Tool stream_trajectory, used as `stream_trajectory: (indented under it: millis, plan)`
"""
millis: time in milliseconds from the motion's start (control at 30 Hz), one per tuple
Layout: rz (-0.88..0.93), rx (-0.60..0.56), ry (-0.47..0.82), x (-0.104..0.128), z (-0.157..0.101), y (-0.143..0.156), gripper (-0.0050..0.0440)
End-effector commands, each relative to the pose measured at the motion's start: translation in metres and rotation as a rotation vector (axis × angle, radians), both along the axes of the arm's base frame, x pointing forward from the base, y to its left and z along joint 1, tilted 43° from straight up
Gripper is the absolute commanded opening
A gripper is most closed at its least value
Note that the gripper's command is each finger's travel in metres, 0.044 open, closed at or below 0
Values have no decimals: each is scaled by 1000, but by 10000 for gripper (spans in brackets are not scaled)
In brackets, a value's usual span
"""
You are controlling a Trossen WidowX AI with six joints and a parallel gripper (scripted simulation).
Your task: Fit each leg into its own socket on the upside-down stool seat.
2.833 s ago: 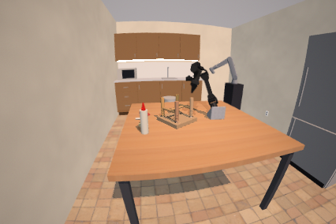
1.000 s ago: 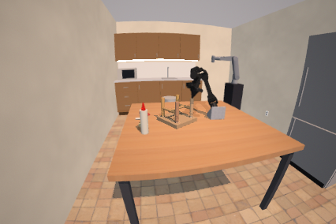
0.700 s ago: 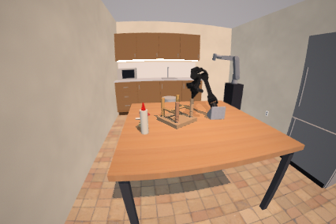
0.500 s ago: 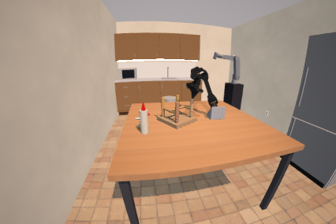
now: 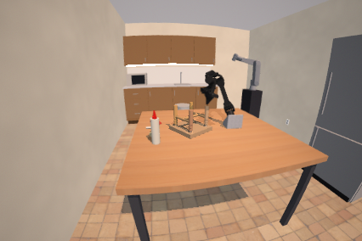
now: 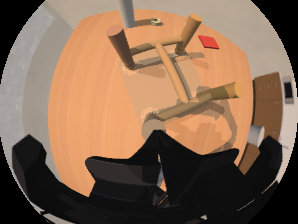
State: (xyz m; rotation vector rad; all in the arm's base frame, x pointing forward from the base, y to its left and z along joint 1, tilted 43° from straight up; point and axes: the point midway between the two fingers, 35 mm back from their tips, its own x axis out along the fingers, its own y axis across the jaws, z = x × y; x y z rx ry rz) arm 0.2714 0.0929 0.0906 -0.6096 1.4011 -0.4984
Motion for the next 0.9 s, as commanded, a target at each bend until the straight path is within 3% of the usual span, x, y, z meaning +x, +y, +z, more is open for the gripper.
stream_trajectory:
  millis: [0,300,433,667,767,833,867]
  plan:
    - [2,7,-1,1,4,7,0]
    - [6,10,-5,4,9,11,0]
    - [29,33,-66,55,13,10,0]
    - [52,34,-159,125,22,-4,0]
    - [57,23,-199,154,28,-15,0]
    - [57,23,-199,154,28,-15,0]
    - [56,13,-220,169,31,-22,0]
